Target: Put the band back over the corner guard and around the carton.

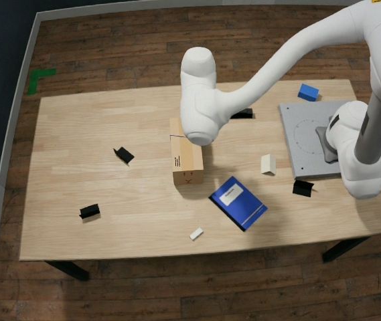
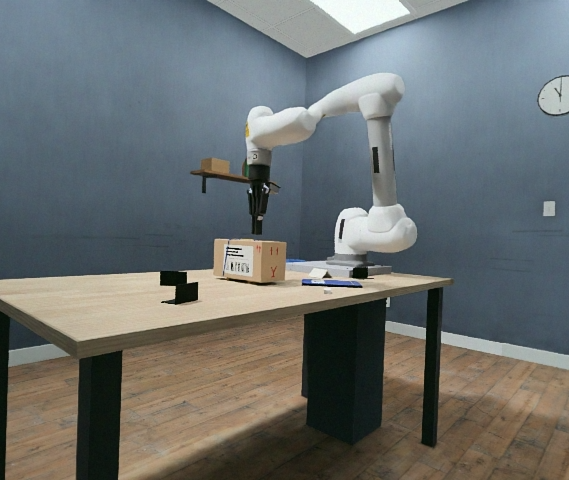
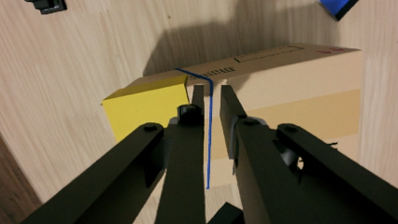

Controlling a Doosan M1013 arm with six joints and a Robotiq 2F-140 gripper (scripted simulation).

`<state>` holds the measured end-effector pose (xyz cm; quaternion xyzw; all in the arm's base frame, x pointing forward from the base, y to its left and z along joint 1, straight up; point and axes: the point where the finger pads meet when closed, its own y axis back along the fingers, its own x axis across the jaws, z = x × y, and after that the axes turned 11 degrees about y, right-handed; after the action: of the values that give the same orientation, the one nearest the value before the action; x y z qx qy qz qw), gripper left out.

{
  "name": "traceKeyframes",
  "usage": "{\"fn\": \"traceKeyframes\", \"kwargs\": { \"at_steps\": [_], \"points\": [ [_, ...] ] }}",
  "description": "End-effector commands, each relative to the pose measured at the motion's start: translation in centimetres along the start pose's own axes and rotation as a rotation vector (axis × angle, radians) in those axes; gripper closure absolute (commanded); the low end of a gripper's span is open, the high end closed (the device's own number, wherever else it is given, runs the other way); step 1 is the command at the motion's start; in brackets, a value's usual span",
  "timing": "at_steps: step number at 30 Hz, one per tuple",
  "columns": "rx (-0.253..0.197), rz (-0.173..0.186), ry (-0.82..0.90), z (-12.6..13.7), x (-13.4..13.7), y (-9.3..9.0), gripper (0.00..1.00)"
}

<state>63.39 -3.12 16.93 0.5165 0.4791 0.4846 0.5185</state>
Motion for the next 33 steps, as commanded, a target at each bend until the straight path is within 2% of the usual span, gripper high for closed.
{"fn": "traceKeyframes", "kwargs": {
  "at_steps": [1,19,33],
  "points": [
    [-0.001,0.0,0.0,0.0,0.0,-0.2,0.82],
    [-0.001,0.0,0.0,0.1,0.0,-1.4,0.82],
    [-0.001,0.0,0.0,0.1,0.0,-1.6,0.82]
  ]
}}
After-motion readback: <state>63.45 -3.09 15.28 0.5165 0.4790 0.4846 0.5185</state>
